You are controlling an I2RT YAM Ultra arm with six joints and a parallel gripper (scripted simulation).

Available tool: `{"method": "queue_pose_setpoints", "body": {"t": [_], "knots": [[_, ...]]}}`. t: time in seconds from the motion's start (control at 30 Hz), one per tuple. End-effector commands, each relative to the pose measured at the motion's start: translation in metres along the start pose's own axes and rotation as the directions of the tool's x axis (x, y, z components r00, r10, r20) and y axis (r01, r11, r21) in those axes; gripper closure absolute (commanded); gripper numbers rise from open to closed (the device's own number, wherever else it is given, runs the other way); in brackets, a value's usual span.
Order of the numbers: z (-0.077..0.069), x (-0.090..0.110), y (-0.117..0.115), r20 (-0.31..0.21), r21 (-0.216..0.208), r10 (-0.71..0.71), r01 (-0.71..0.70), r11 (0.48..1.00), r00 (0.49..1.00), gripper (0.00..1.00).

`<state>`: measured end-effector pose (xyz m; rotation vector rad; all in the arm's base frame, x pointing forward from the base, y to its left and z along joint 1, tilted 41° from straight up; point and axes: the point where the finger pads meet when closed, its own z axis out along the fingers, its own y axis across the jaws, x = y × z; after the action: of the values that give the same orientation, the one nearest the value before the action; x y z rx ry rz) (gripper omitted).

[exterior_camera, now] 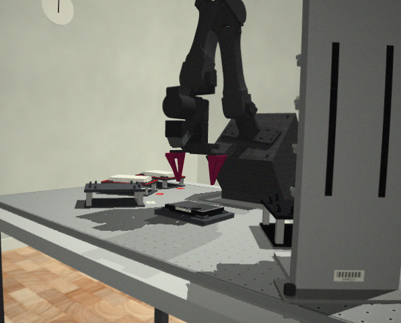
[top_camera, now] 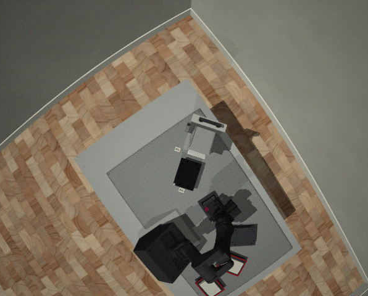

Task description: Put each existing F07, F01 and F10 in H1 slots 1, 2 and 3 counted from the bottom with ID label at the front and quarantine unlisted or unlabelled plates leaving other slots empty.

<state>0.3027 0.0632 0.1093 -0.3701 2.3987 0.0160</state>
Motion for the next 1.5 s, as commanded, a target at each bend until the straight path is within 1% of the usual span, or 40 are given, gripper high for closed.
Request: {"method": "queue_pose_setpoints", "body": {"t": [0.0, 0.17, 0.37, 0.43, 0.63, 0.77, 0.93, 1.0, 1.23, 1.47], "knots": [[-0.0019, -0.0027, -0.0002, 0.009, 0.002, -0.089, 0.089, 0.996, 0.996, 0.00], [-0.0019, -0.0027, -0.0003, 0.009, 0.003, -0.188, 0.188, 0.982, 0.982, 0.00], [-0.0019, -0.0027, -0.0003, 0.009, 0.004, -0.304, 0.304, 0.953, 0.952, 0.00], [-0.0019, -0.0027, -0.0003, 0.009, 0.004, -0.304, 0.304, 0.953, 0.952, 0.00], [-0.0019, -0.0027, -0.0002, 0.008, 0.005, -0.446, 0.446, 0.895, 0.895, 0.00], [-0.0019, -0.0027, -0.0002, 0.008, 0.006, -0.539, 0.539, 0.842, 0.842, 0.00], [-0.0019, -0.0027, -0.0002, 0.007, 0.007, -0.646, 0.646, 0.763, 0.763, 0.00], [-0.0019, -0.0027, -0.0002, 0.007, 0.007, -0.646, 0.646, 0.763, 0.763, 0.00], [-0.0019, -0.0027, -0.0002, 0.005, 0.008, -0.777, 0.777, 0.630, 0.630, 0.00], [-0.0019, -0.0027, -0.0002, 0.004, 0.009, -0.880, 0.880, 0.475, 0.475, 0.00]]}}
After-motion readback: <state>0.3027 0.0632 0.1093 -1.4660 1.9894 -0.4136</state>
